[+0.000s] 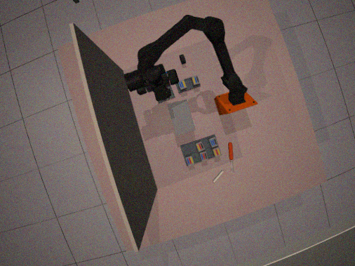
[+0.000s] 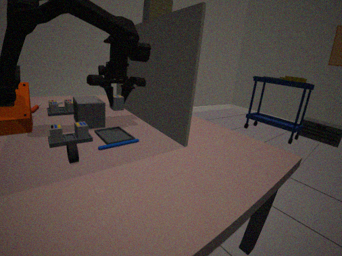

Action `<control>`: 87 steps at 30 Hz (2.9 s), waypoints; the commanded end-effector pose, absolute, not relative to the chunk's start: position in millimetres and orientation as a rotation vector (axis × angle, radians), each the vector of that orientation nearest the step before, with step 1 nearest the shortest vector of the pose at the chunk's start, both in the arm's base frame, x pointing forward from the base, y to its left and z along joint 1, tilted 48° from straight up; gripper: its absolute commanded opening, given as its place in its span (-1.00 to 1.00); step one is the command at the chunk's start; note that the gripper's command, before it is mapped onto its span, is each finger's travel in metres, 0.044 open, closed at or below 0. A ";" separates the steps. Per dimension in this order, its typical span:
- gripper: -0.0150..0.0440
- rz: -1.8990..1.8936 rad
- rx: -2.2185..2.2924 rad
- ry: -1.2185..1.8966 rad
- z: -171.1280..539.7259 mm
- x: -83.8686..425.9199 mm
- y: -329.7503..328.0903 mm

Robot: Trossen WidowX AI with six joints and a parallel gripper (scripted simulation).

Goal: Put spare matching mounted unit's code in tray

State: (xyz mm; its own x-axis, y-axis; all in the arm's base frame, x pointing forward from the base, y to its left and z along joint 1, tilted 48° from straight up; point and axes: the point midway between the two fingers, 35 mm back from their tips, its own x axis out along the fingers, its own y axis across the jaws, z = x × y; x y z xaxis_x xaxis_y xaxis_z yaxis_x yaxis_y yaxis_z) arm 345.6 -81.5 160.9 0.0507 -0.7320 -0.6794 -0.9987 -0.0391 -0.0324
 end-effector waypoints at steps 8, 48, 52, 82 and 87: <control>-0.49 0.681 -1.831 1.734 155.8 346.3 -88.7; -0.49 0.677 -1.834 1.736 134.2 346.8 -114.8; -0.49 0.677 -1.835 1.736 132.1 346.6 -117.5; -0.49 0.670 -1.840 1.741 117.0 343.8 -137.4; -0.49 0.669 -1.841 1.742 114.6 343.2 -140.7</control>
